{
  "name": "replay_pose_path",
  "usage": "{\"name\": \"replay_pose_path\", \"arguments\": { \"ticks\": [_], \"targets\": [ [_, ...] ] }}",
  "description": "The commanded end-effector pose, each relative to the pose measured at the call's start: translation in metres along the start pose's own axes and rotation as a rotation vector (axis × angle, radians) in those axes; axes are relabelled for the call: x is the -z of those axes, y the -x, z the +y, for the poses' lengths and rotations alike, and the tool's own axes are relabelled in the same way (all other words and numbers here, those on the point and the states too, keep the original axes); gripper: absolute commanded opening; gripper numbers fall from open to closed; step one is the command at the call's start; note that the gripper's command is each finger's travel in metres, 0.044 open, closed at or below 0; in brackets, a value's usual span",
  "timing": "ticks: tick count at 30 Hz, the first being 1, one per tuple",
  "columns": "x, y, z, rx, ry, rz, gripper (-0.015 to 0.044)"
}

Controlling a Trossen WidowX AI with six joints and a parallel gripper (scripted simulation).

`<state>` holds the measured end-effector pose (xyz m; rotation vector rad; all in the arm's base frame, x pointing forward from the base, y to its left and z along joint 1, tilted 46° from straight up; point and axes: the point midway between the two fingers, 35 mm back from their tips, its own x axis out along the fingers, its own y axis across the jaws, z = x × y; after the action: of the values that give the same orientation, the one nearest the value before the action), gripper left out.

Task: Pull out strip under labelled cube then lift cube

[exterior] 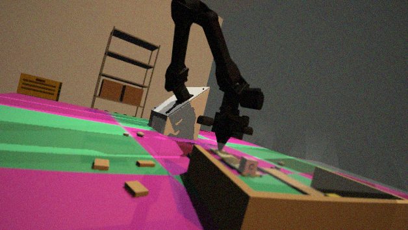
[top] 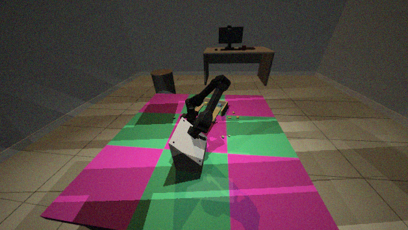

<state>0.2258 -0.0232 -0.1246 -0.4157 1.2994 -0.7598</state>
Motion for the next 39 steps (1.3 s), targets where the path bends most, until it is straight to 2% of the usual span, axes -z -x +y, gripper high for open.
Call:
{"name": "replay_pose_path", "arguments": {
  "ticks": [1, 29, 34, 38, 39],
  "targets": [
    [0.01, -0.004, -0.003, 0.008, 0.011, 0.023, 0.0],
    [0.01, -0.004, -0.003, 0.008, 0.011, 0.023, 0.0],
    [0.0, 0.039, 0.001, 0.004, 0.01, 0.022, 0.0],
    [0.0, 0.041, 0.0, 0.005, 0.01, 0.023, 0.0],
    [-0.002, 0.041, 0.0, 0.005, 0.004, 0.023, 0.0026]
  ]
}}
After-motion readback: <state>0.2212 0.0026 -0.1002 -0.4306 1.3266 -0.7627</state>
